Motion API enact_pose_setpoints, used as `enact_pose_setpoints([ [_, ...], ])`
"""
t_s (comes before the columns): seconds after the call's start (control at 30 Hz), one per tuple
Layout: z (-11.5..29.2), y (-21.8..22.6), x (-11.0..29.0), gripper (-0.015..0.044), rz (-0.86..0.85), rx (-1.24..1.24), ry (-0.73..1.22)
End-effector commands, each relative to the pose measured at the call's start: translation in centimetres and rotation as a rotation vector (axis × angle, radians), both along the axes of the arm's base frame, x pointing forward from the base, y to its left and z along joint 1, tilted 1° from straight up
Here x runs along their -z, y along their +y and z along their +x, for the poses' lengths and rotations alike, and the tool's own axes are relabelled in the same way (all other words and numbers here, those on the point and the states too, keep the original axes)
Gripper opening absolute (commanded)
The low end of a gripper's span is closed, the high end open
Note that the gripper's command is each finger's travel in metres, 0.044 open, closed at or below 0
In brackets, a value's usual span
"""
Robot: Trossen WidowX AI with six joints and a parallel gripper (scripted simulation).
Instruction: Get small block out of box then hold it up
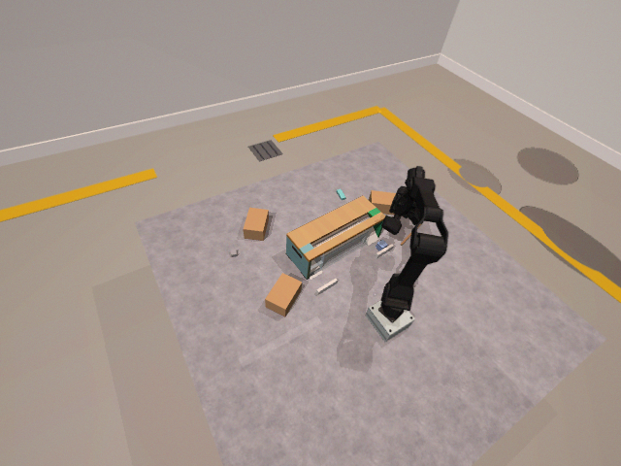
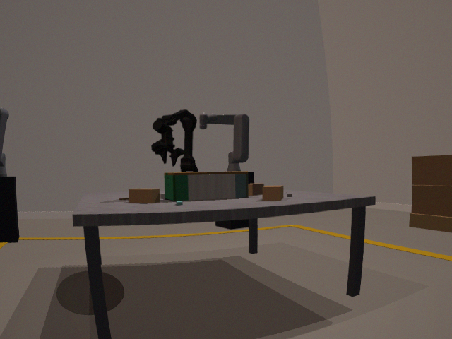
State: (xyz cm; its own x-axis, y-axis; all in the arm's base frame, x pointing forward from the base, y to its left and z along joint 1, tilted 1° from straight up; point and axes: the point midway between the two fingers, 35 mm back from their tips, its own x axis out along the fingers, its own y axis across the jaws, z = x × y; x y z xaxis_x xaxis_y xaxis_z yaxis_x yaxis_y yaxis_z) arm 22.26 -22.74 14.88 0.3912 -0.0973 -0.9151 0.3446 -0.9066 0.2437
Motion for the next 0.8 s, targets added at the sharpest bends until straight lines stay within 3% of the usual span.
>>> enact_pose_setpoints([
  [0.0, -0.9, 0.0, 0.5, 0.0285, 0.237, 0.459, -0.080],
  [0.47, -0.8, -0.1, 0.8, 0.0285, 0.237, 0.459, -0.080],
  [0.67, -0.2, -0.7, 9.0, 0.0285, 0.237, 0.459, -0.080],
  [0.77, -0.2, -0.6, 9.9, 0.0285, 0.237, 0.459, -0.080],
])
